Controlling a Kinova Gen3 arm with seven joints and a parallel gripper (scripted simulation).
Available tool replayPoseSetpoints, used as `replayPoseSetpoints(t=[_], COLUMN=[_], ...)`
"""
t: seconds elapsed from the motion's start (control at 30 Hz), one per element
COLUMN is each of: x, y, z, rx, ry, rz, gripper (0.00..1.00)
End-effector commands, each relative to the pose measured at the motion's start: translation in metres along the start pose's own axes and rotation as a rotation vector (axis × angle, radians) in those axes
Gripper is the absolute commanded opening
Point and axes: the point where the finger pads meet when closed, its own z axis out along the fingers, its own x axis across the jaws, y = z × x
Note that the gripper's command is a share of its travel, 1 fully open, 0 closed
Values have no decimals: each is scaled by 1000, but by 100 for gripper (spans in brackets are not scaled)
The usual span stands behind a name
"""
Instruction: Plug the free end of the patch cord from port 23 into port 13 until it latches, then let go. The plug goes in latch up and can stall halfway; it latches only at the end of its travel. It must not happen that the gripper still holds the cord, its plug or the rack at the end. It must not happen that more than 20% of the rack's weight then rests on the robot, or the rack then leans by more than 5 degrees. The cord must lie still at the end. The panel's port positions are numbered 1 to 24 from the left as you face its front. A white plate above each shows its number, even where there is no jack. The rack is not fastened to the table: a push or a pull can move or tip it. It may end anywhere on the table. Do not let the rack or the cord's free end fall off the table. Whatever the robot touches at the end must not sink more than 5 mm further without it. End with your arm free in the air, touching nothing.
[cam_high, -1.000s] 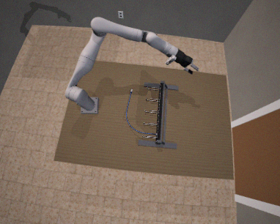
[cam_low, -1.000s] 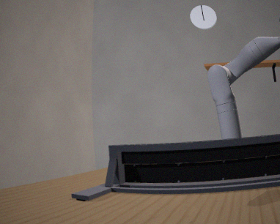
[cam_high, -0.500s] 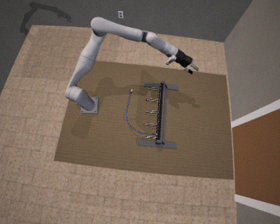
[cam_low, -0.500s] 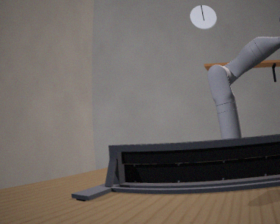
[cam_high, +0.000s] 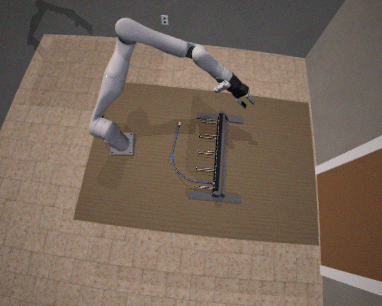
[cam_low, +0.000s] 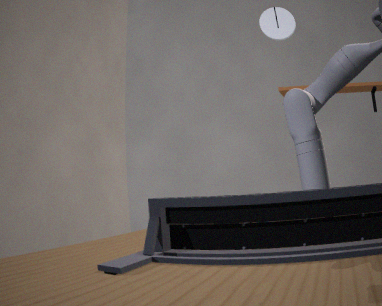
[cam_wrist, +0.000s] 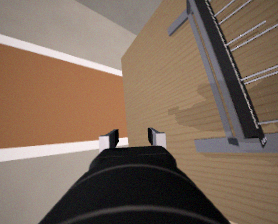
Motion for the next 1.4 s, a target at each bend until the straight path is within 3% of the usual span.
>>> replayPoseSetpoints(t=[0.0, 0.03, 0.1, 0.17, 0.6, 0.67, 0.77, 0.9, 1.37], x=[28, 43, 43, 85, 290, 290, 323, 343, 345], y=[-7, -12, -12, -24, -84, -84, -94, -99, -100], z=[-30, -36, -36, -54, -142, -142, -157, -166, -167], rx=[-38, -42, -42, -53, -104, -104, -112, -118, -118], ry=[99, 140, 140, 257, 819, 819, 911, 965, 972], rz=[27, 22, 22, 8, -59, -59, -70, -76, -76], gripper=[100, 100, 100, 100, 100, 100, 100, 100, 100])
